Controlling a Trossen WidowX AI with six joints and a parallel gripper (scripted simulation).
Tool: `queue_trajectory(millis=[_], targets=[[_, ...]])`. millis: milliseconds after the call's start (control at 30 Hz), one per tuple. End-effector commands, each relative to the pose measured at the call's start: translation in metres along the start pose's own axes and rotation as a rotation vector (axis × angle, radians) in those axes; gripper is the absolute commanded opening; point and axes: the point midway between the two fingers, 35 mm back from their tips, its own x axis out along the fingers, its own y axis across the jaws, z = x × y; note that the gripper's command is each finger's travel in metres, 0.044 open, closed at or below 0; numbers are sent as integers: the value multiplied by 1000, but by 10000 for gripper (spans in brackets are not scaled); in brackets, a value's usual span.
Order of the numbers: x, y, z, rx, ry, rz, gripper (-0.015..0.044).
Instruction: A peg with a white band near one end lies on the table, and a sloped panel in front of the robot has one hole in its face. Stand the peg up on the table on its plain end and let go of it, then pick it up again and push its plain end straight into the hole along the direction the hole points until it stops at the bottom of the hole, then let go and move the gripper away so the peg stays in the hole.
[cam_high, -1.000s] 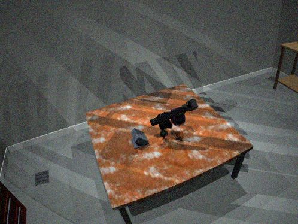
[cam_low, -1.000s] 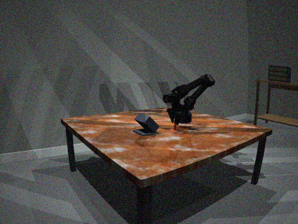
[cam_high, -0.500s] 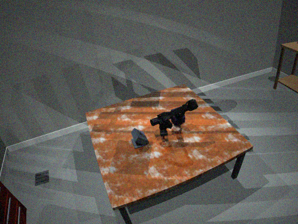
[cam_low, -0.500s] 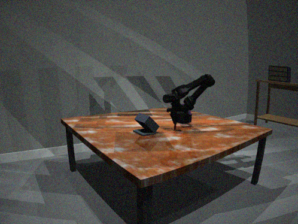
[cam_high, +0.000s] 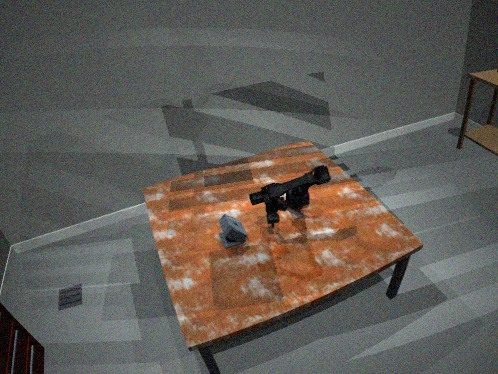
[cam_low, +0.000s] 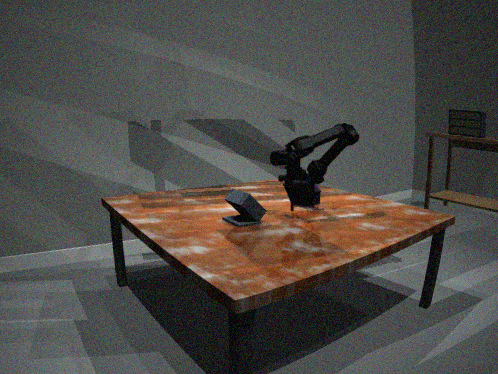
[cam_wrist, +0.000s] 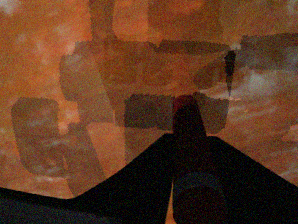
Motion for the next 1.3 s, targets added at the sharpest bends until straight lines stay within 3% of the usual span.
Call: queue_trajectory(millis=[0,367,1267], targets=[[-14,0,-2,-6,3,4,0],[-54,1,-2,-1,-2,-3,0],[-57,10,-28,67,188,-37,0]])
